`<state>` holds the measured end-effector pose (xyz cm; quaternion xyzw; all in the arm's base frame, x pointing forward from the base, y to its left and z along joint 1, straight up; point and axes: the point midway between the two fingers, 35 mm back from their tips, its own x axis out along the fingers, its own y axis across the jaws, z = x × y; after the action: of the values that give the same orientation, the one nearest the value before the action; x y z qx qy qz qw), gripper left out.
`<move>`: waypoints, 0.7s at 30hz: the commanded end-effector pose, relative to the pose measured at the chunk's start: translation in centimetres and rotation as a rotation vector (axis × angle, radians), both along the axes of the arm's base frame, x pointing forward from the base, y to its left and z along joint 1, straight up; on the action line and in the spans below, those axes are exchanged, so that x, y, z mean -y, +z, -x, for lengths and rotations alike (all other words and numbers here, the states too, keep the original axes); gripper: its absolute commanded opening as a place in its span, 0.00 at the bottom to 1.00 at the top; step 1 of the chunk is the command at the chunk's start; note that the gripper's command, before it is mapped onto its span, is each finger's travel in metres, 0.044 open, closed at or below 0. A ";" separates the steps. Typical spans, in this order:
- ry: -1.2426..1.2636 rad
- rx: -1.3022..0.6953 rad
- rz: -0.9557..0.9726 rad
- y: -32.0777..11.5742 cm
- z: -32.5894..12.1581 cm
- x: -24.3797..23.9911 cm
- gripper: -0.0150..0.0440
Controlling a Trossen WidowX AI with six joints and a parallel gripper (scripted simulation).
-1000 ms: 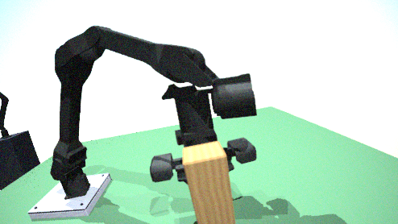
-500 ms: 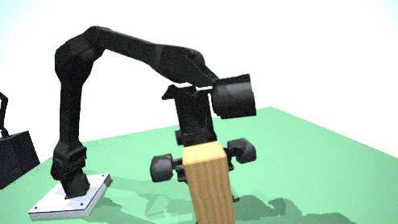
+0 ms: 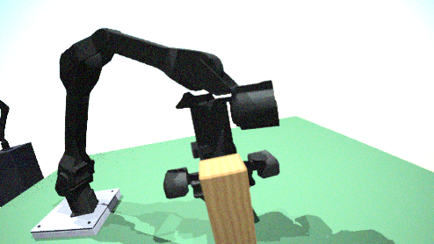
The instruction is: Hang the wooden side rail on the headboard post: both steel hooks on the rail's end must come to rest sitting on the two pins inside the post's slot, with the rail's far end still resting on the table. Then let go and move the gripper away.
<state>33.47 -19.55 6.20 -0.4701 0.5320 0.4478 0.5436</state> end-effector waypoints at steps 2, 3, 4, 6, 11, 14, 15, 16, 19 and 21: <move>0.000 0.000 0.000 0.0 0.0 0.0 0.70; 0.000 0.000 0.000 0.0 0.0 0.0 0.74; 0.000 0.000 0.000 0.0 0.0 0.0 0.79; -0.001 0.001 0.001 0.7 0.0 0.0 0.88; -0.005 0.002 0.006 4.0 0.1 -0.1 1.00; -0.005 0.002 0.006 4.0 0.1 -0.1 1.00; -0.005 0.002 0.006 4.0 0.1 -0.1 1.00; -0.005 0.002 0.006 4.0 0.1 -0.1 1.00; -0.005 0.002 0.006 4.0 0.1 -0.3 1.00; -0.005 0.002 0.005 4.0 -0.2 -1.4 1.00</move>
<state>33.43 -19.25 9.96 -0.4694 0.5340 0.4448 0.5447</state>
